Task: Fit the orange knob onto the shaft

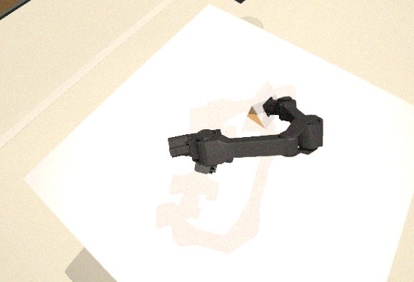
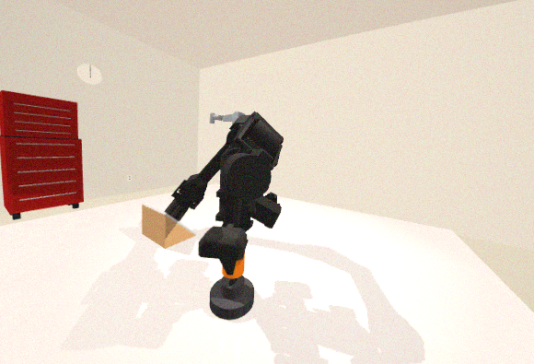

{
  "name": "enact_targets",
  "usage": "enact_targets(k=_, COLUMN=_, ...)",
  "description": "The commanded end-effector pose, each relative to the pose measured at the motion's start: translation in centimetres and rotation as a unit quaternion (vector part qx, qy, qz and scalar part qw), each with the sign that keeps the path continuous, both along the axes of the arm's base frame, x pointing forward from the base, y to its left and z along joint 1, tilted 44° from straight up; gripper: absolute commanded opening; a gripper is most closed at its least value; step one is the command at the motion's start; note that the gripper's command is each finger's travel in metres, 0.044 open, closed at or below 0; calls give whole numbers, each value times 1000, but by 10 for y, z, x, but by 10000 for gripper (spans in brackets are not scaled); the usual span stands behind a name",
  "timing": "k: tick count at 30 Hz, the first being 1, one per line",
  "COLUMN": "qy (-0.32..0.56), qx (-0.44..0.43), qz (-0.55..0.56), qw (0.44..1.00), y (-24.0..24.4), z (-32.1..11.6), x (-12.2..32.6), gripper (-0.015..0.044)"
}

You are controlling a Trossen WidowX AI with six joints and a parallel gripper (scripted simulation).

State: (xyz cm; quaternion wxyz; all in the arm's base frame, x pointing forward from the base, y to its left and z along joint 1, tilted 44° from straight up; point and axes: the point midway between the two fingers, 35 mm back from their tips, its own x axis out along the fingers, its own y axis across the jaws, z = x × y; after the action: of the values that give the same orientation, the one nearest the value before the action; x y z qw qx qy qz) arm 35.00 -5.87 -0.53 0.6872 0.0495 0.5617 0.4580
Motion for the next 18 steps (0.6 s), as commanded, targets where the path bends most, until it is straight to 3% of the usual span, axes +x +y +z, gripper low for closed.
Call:
enact_targets(k=1, qy=-3, qx=1, qz=2, qw=1000, y=1, z=-1, x=0, gripper=0)
enact_targets(k=18, qy=-3, qx=1, qz=2, qw=1000, y=3, z=1, x=-2, gripper=0)
